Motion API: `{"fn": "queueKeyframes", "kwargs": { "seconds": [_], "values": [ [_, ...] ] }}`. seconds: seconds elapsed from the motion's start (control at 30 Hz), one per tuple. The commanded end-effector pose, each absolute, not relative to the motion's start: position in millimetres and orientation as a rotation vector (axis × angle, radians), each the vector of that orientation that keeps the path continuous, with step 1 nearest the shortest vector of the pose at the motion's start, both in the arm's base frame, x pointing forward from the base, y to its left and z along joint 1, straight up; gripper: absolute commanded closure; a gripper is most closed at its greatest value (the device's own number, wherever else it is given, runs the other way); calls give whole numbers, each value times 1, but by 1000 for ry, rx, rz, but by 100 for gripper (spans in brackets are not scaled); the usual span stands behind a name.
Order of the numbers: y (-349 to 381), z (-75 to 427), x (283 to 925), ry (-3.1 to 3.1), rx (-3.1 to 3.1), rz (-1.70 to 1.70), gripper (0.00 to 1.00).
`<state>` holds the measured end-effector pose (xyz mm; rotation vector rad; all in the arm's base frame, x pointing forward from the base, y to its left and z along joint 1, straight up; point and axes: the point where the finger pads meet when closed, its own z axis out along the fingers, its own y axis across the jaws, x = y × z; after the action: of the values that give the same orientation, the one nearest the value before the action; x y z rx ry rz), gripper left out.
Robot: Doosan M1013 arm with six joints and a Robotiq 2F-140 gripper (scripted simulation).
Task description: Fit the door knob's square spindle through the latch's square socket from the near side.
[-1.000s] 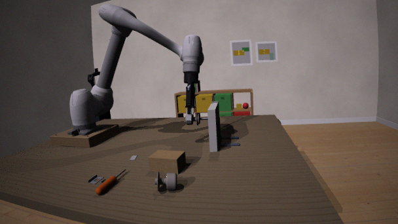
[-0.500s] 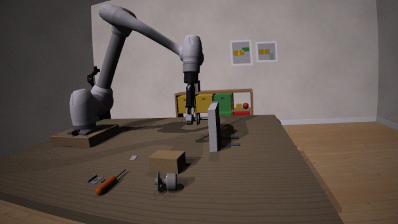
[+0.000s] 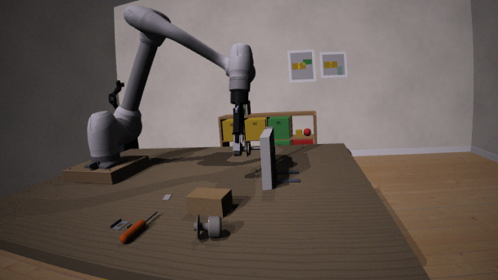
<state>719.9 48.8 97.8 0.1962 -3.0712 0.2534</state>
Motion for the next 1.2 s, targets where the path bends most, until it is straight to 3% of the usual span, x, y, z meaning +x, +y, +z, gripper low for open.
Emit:
{"fn": "queueKeyframes", "kwargs": {
  "seconds": [0.0,1.17],
  "values": [
    [49,98,720,-3071,196,253,58],
    [50,98,725,-3071,196,253,58]
  ]
}}
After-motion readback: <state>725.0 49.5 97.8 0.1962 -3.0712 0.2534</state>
